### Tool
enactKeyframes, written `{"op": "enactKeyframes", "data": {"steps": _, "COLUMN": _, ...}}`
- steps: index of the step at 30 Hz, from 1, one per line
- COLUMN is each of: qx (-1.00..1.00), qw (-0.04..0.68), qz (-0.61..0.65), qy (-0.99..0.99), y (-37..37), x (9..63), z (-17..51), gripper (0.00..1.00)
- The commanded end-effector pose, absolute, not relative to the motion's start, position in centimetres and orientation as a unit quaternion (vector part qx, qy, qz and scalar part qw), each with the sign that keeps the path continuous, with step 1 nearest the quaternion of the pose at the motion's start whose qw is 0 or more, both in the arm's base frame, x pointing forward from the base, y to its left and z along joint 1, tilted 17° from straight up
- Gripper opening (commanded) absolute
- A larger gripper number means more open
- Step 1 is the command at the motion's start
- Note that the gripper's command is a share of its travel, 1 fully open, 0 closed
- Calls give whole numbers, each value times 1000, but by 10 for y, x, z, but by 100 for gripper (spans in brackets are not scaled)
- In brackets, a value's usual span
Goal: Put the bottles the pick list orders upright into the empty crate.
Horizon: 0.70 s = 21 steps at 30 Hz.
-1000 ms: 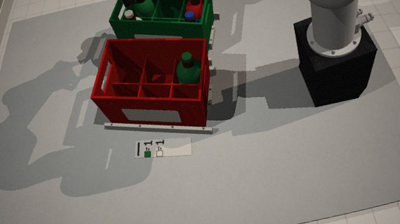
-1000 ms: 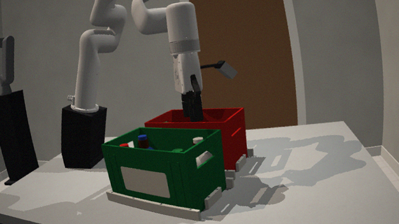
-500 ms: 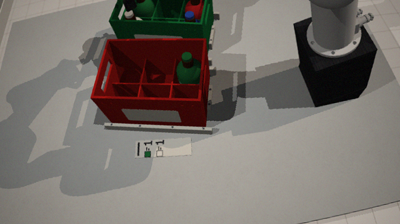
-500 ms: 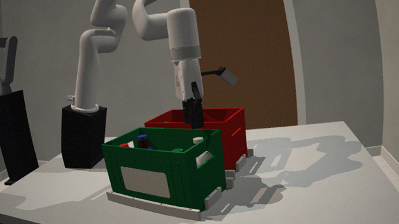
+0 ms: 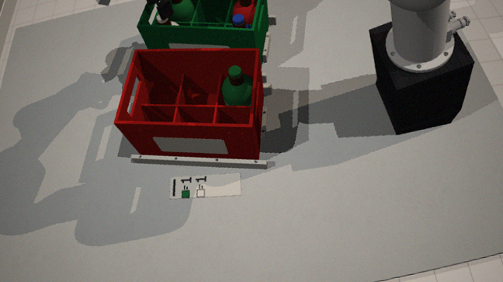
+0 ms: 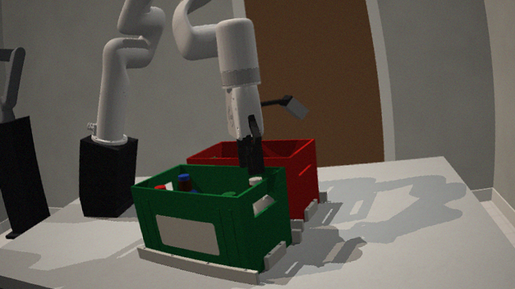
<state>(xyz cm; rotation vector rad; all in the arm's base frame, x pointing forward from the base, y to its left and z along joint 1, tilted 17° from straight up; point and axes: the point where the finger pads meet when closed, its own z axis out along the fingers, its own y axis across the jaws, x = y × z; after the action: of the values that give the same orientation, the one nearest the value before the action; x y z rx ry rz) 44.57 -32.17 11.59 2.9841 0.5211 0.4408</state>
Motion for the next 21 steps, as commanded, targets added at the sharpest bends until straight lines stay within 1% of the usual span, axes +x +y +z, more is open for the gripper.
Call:
{"op": "enactKeyframes", "data": {"steps": 1, "qx": 974, "qw": 42, "qz": 145, "qy": 170, "y": -323, "x": 448, "z": 112, "gripper": 65}}
{"op": "enactKeyframes", "data": {"steps": 21, "qx": 974, "qw": 42, "qz": 145, "qy": 170, "y": -324, "x": 455, "z": 89, "gripper": 65}}
